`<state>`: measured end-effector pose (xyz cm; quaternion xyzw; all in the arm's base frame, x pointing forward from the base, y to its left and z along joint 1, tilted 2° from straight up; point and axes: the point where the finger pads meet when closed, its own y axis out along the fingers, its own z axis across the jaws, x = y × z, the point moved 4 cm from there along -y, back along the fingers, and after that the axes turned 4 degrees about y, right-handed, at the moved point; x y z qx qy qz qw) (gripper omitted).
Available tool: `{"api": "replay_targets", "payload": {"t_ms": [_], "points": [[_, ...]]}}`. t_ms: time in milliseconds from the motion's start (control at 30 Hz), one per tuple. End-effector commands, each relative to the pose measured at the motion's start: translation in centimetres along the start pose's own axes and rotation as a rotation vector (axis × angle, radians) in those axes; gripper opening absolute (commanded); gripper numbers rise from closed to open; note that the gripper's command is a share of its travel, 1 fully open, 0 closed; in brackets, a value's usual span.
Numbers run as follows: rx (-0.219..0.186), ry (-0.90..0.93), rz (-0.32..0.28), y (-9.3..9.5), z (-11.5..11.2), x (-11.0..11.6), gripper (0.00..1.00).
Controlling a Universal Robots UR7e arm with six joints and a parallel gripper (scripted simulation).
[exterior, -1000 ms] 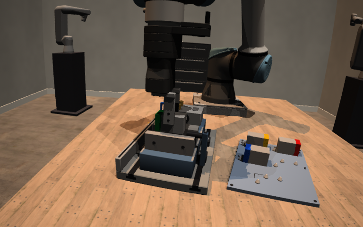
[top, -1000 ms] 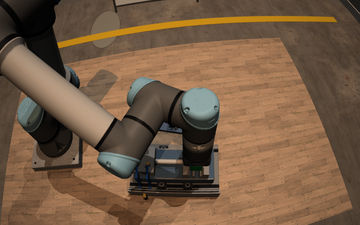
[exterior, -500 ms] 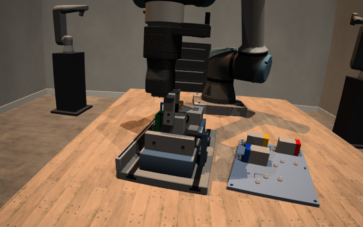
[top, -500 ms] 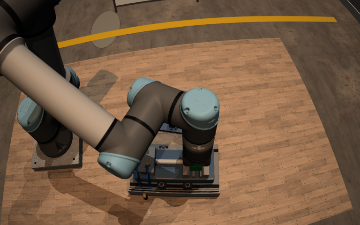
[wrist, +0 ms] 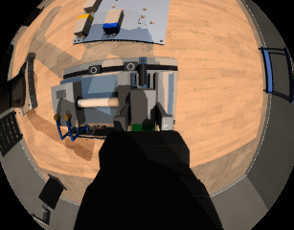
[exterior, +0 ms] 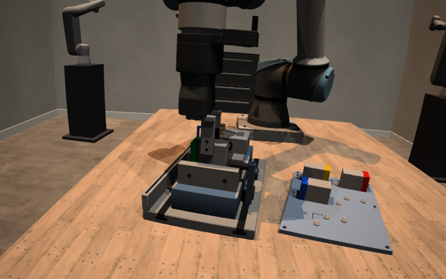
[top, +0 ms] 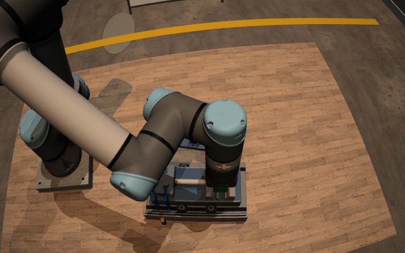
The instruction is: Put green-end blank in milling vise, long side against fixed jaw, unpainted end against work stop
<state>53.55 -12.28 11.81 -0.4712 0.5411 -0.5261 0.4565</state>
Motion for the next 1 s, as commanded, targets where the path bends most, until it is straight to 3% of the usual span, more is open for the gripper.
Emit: {"api": "replay_targets", "payload": {"t_ms": [0, 967], "points": [[0.002, 0.000, -0.001, -0.05, 0.03, 0.01, 0.00], [0.002, 0.000, -0.001, 0.24, 0.03, 0.01, 0.00]]}}
